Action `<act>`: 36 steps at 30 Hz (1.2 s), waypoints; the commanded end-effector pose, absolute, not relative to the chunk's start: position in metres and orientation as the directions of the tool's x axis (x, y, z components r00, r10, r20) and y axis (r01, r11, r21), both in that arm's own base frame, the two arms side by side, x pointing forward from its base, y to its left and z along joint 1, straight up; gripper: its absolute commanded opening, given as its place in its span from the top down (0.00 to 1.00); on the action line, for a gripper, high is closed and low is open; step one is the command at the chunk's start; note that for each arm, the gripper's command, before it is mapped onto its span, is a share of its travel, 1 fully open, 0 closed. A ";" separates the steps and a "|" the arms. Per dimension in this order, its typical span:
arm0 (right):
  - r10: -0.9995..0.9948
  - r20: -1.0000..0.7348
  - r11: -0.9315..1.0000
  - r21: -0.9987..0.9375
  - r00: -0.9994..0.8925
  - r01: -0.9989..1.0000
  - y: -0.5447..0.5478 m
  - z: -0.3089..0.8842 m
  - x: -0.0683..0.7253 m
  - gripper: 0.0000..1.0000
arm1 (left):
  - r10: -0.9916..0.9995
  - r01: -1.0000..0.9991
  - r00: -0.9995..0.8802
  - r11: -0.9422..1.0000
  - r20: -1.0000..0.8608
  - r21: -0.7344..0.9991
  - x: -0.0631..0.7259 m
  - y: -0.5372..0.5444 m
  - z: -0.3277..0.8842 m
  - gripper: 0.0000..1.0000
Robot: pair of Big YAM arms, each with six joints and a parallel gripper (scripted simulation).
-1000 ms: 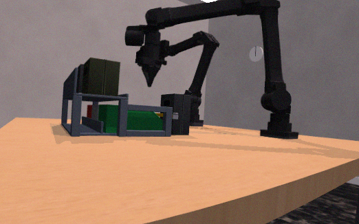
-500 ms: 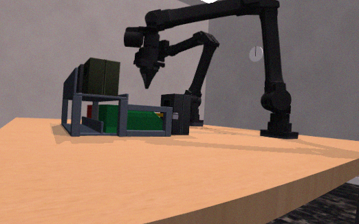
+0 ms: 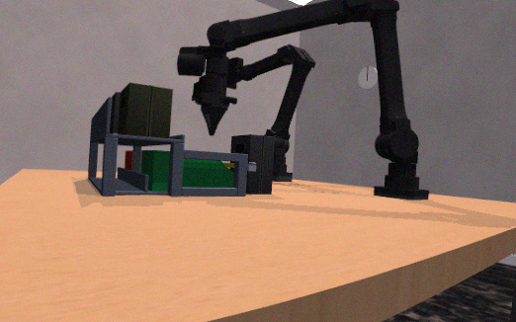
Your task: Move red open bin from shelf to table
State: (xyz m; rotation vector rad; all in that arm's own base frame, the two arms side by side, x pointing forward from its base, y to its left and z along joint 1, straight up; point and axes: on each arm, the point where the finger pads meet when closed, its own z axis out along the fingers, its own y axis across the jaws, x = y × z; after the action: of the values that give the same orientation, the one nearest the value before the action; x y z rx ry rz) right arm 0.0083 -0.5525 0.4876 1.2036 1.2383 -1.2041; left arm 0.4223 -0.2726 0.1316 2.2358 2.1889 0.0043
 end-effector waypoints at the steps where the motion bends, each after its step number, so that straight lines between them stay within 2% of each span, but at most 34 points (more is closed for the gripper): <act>1: 0.000 -1.000 0.006 0.000 0.000 1.000 -0.545 0.501 0.003 0.00 | 0.999 0.999 0.037 -0.036 -0.028 0.041 0.421 -0.277 0.143 1.00; 35: 0.000 -1.000 0.006 0.000 0.000 1.000 -0.545 0.501 0.003 0.00 | 0.999 0.999 0.031 -0.030 -0.024 0.037 0.416 -0.274 0.141 1.00; 36: 0.000 -1.000 0.006 0.000 0.000 1.000 -0.545 0.501 0.003 0.00 | 0.999 0.997 0.033 -0.030 -0.042 0.066 0.437 -0.285 0.159 0.57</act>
State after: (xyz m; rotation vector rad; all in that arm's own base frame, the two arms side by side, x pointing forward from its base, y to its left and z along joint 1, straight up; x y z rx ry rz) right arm 0.0083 -0.5525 0.4876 1.2036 1.2383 -1.2041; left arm 0.4170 -0.2692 0.1252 2.2463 2.1992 -0.0009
